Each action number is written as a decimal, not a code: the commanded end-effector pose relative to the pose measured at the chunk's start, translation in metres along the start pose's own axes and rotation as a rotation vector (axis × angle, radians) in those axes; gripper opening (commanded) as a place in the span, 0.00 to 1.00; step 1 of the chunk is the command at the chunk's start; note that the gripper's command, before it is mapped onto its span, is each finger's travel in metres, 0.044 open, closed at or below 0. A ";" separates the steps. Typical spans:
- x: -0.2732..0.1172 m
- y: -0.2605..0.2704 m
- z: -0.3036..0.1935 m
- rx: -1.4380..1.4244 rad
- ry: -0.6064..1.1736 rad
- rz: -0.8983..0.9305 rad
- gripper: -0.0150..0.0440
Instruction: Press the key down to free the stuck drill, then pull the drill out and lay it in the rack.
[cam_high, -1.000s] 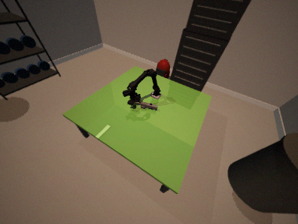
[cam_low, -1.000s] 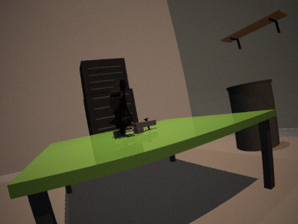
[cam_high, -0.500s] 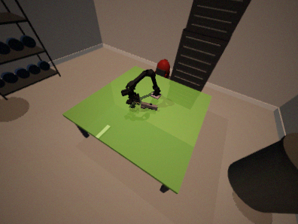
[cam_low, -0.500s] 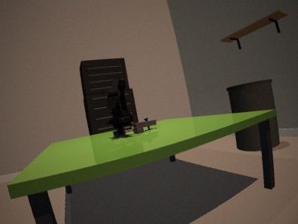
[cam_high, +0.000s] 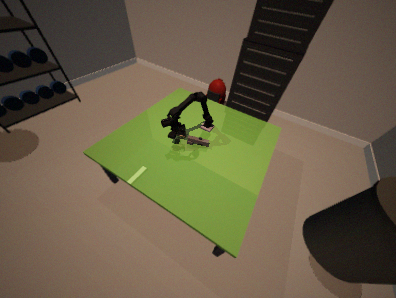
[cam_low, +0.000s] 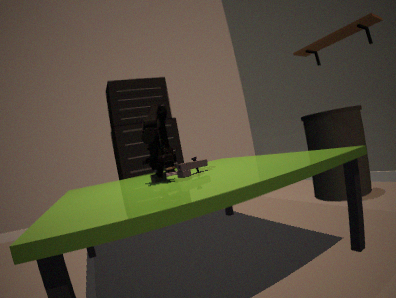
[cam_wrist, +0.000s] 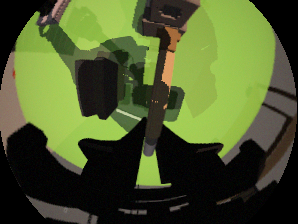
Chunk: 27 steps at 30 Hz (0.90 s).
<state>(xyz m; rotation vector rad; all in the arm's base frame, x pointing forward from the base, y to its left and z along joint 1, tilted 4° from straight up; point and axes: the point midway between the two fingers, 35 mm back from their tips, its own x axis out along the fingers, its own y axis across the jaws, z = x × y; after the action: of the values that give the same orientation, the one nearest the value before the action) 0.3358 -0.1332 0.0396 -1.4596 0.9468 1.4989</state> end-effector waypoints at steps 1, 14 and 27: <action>-0.003 0.000 0.000 -0.003 0.005 -0.002 0.25; -0.008 0.000 0.001 -0.003 0.005 -0.002 0.25; -0.012 0.000 0.002 -0.003 0.005 -0.002 0.25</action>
<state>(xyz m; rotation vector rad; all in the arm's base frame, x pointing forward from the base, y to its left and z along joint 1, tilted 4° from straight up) 0.3343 -0.1320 0.0489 -1.4605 0.9459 1.5002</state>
